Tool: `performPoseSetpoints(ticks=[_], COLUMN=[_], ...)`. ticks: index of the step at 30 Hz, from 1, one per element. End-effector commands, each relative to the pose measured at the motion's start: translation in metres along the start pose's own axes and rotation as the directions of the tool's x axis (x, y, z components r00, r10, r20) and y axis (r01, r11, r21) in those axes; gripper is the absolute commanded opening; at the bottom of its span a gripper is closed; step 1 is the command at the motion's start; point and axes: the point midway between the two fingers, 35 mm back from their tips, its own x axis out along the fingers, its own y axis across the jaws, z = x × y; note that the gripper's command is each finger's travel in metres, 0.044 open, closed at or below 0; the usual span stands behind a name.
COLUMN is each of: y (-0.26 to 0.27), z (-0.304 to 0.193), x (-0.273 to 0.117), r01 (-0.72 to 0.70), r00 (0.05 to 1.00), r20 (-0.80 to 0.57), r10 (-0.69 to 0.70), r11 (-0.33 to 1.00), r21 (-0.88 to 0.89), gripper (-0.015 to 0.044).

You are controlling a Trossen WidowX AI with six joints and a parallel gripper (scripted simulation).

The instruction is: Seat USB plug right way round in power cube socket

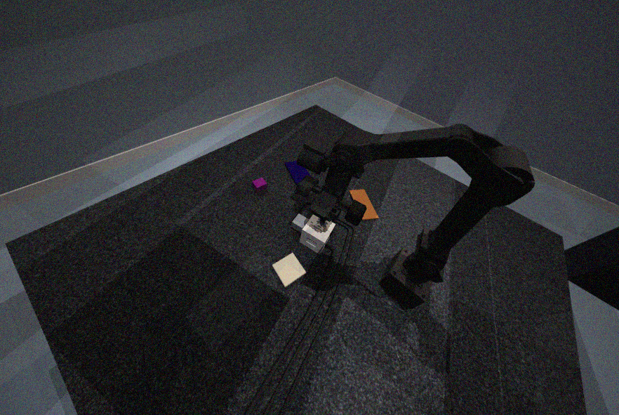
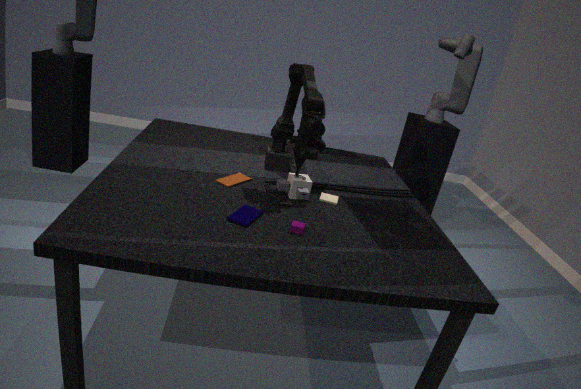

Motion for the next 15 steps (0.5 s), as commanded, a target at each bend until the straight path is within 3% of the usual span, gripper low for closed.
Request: performPoseSetpoints(ticks=[1, 15], y=[0.0003, 0.0003], z=[0.0001, 0.0001], x=[0.0012, 0.0029], r01=[-0.001, -0.001], r00=[1.0, 1.0], r20=[0.0, 0.0], r10=[0.001, 0.001], r11=[1.0, 1.0], r21=[-0.002, -0.002], gripper=[0.0, 0.0])
